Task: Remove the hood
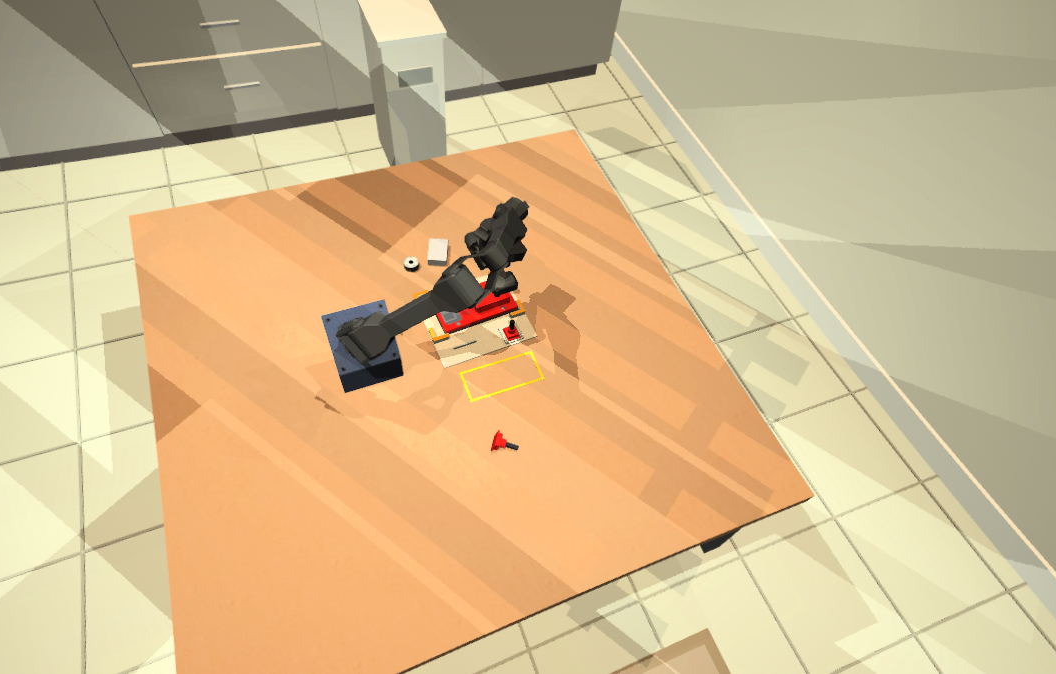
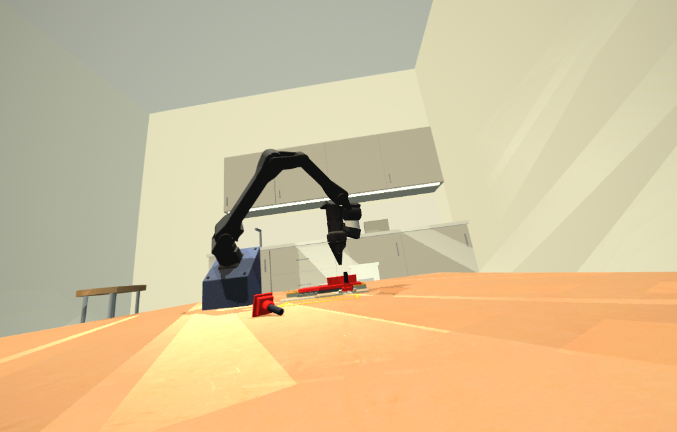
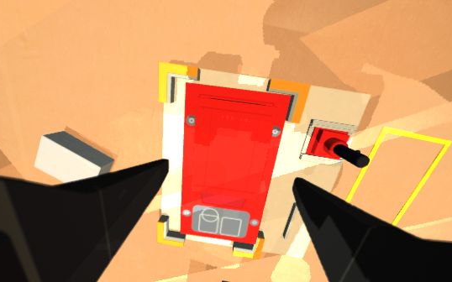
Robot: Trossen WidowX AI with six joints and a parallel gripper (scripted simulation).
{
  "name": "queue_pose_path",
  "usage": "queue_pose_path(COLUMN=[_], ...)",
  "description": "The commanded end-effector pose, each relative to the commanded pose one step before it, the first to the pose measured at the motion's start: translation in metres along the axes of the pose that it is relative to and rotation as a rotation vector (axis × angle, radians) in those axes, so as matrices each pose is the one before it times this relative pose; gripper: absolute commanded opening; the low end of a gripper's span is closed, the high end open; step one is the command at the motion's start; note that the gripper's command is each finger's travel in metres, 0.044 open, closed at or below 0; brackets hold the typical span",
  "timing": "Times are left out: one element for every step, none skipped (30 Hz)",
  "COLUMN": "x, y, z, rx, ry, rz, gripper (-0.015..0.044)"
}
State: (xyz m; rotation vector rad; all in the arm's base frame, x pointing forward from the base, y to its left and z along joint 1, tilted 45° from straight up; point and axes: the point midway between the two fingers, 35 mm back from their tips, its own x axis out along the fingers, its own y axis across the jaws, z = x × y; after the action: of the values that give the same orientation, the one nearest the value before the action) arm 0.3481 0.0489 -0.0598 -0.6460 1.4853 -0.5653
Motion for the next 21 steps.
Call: queue_pose_path(x=[0.00381, 0.00060, 0.00060, 0.00060, 0.00060, 0.00060, 0.00060, 0.00060, 0.00060, 0.00060, 0.00060, 0.00060, 0.00060, 0.00060, 0.00060, 0.00060, 0.00059, 0.00059, 0.00059, 0.00059, 0.00059], y=[0.00058, 0.00002, 0.00002, 0.00001, 0.00001, 0.00002, 0.00002, 0.00001, 0.00001, 0.00002, 0.00002, 0.00002, 0.00001, 0.00002, 0.00002, 0.00002, 0.00002, 0.00002, 0.00002, 0.00002, 0.00002], z=[-0.00039, 0.00002, 0.00002, 0.00002, 0.00002, 0.00002, 0.00001, 0.00001, 0.00001, 0.00001, 0.00001, 0.00001, 0.00001, 0.00001, 0.00001, 0.00001, 0.00001, 0.00001, 0.00000, 0.00000, 0.00000], rx=[-0.0083, 0.0000, 0.0000, 0.0000, 0.0000, 0.0000, 0.0000, 0.0000, 0.0000, 0.0000, 0.0000, 0.0000, 0.0000, 0.0000, 0.0000, 0.0000, 0.0000, 0.0000, 0.0000, 0.0000, 0.0000], ry=[0.00109, -0.00001, 0.00000, 0.00000, 0.00000, 0.00000, 0.00000, 0.00000, 0.00000, 0.00000, 0.00000, 0.00000, 0.00000, 0.00000, 0.00000, 0.00000, 0.00000, 0.00000, 0.00000, 0.00000, 0.00000], rz=[-0.00429, -0.00001, -0.00001, -0.00001, -0.00002, -0.00002, -0.00002, -0.00002, -0.00002, -0.00002, -0.00002, -0.00002, -0.00002, -0.00002, -0.00003, -0.00003, -0.00003, -0.00003, -0.00003, -0.00003, -0.00003], gripper=[0.0440, 0.0440, 0.0440, 0.0440, 0.0440, 0.0440, 0.0440, 0.0440, 0.0440, 0.0440, 0.0440, 0.0440, 0.0440, 0.0440, 0.0440, 0.0440, 0.0440, 0.0440, 0.0440, 0.0440, 0.0440])
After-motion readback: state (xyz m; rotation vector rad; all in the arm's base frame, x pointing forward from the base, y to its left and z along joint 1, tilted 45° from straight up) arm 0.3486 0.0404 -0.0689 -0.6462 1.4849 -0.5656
